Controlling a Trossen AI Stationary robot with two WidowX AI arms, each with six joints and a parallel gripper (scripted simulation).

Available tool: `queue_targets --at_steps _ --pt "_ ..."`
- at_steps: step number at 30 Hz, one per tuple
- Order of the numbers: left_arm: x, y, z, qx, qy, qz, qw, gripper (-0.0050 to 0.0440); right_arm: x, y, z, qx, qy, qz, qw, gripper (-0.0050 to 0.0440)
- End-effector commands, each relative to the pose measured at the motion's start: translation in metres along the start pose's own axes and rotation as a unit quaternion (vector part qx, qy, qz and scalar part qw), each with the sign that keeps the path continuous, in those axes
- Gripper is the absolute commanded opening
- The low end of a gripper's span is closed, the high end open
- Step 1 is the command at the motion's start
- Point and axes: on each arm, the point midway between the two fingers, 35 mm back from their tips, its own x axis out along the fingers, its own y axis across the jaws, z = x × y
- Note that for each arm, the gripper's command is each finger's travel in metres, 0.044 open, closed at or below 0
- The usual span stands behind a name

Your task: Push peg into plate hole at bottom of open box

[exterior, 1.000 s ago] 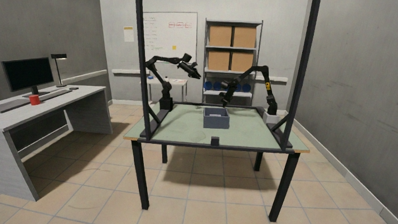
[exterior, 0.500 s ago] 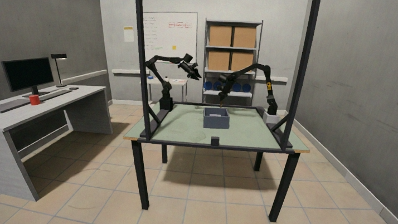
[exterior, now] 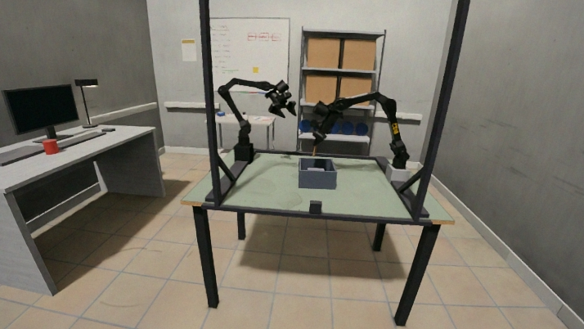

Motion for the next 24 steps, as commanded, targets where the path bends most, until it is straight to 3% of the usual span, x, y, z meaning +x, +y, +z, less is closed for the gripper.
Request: queue_targets --at_steps 1,7,24 --pt "-0.008 0.0 0.012 0.036 -0.023 -0.043 0.998 0.044 0.005 0.019 -0.004 0.019 0.023 0.0 1.0 0.0026" --pt "-0.01 0.0 0.014 0.045 -0.038 -0.058 0.997 0.044 0.013 0.035 -0.02 0.038 0.051 -0.003 0.998 0.0026" --pt "-0.01 -0.003 0.011 0.043 -0.036 -0.059 0.997 0.044 0.037 0.031 -0.036 0.036 0.06 -0.01 0.997 0.0026"
